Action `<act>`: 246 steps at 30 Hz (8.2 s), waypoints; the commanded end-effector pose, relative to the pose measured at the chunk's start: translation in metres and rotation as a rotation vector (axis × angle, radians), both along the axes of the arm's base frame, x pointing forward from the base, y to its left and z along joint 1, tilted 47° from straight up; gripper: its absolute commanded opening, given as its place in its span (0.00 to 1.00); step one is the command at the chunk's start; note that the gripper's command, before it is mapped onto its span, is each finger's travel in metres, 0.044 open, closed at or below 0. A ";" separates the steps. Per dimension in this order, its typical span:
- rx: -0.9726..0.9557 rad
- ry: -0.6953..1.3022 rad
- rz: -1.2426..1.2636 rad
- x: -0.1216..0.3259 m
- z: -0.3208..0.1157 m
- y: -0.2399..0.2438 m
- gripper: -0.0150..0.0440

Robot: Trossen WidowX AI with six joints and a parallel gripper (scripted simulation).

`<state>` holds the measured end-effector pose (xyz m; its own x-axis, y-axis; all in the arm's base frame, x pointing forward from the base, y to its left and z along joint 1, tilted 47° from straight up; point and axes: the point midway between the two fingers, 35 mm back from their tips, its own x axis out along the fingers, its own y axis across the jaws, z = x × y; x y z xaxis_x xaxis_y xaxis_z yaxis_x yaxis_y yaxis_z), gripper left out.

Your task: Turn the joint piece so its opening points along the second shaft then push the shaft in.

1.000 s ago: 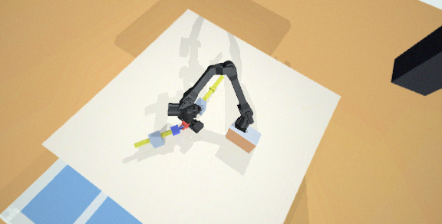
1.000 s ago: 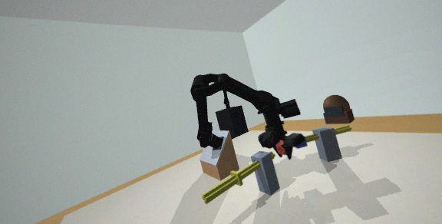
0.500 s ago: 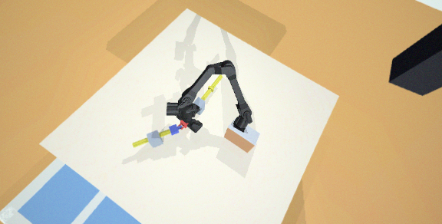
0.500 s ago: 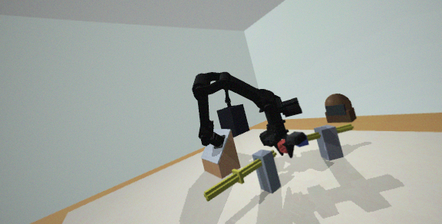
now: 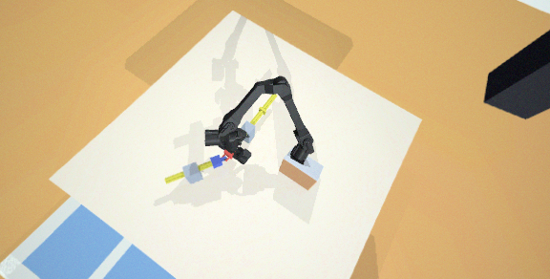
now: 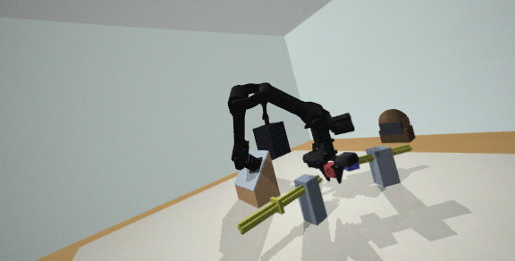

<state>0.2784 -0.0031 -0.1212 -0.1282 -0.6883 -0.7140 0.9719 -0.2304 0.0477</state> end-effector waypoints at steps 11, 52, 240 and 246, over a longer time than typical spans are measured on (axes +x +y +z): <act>-0.020 0.031 0.023 0.002 0.001 0.000 0.25; -0.018 0.023 0.015 0.001 0.001 0.000 1.00; 0.169 1.054 1.048 -0.032 0.304 -0.147 1.00; 0.137 0.905 0.910 -0.033 0.297 -0.153 1.00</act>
